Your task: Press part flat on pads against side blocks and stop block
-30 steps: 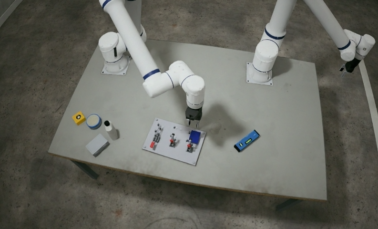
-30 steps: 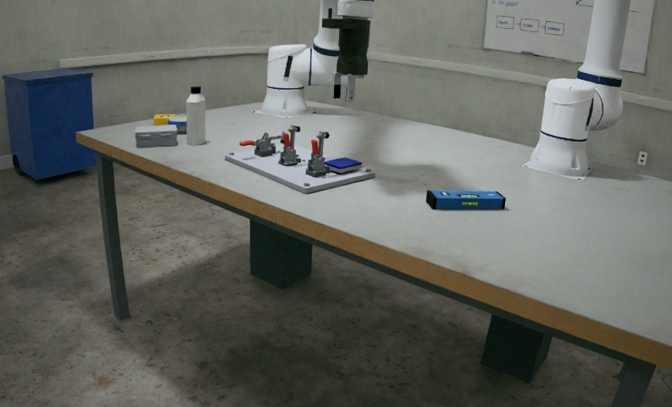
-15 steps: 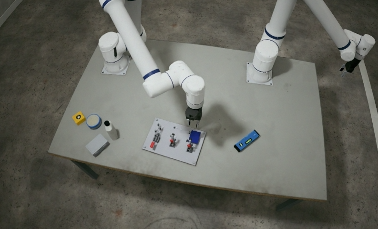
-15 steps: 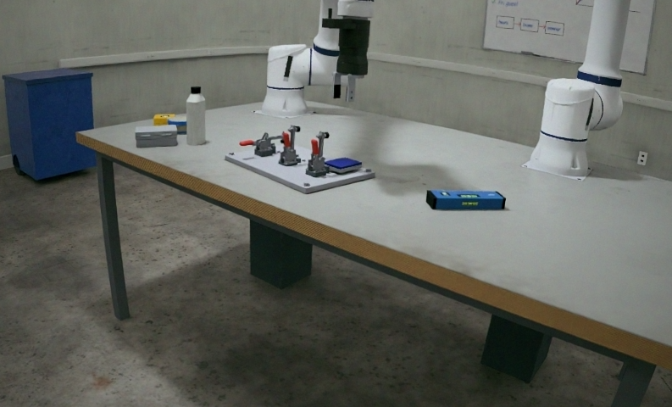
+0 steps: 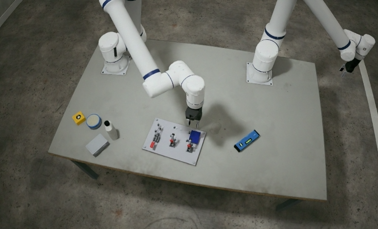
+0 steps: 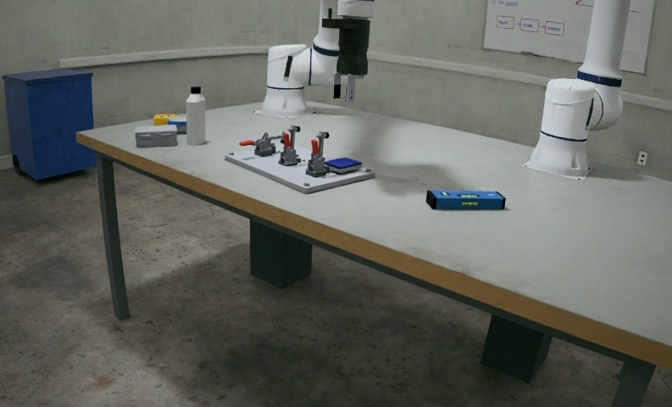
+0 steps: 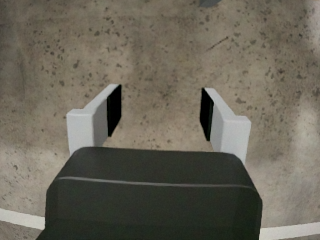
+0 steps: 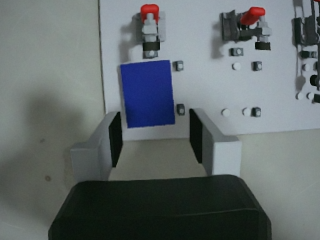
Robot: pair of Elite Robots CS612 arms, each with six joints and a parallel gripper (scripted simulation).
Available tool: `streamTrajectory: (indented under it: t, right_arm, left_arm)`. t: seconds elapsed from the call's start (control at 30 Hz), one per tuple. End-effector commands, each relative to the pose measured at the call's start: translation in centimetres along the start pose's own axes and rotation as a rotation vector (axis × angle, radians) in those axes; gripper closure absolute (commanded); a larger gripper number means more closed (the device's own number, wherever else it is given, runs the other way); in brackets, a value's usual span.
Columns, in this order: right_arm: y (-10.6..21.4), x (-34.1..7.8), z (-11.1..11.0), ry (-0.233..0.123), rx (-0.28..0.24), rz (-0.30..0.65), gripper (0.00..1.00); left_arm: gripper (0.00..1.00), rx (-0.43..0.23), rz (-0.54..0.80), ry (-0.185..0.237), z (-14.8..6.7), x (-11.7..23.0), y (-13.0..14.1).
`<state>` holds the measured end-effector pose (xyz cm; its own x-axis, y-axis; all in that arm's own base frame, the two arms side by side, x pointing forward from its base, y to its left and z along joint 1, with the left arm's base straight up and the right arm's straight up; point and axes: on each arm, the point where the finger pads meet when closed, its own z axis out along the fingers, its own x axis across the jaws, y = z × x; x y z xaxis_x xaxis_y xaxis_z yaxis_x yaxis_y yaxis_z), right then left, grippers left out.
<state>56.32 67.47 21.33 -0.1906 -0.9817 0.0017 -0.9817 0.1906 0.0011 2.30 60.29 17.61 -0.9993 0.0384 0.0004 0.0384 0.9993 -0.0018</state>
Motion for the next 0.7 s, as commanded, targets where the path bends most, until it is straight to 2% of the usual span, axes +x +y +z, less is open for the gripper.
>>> streamTrajectory:
  t: [0.0,0.4,0.43,0.67]
  right_arm:
    - [-0.03,-0.05,-0.15,-0.002,0.001,0.000,0.13]
    - [-0.03,-0.06,-0.14,-0.002,0.001,0.000,0.13]
    - [-0.03,-0.06,-0.14,-0.002,0.001,0.000,1.00]
    - [-0.03,-0.06,-0.14,-0.002,0.001,0.000,1.00]
  left_arm:
    - [0.00,-0.002,0.000,0.000,-0.09,-0.02,0.07]
    - [0.00,-0.002,0.000,0.000,-0.09,-0.02,0.07]
    - [0.00,-0.002,0.000,0.000,-0.09,-0.02,0.07]
    - [0.00,-0.002,0.000,0.000,-0.09,-0.02,0.07]
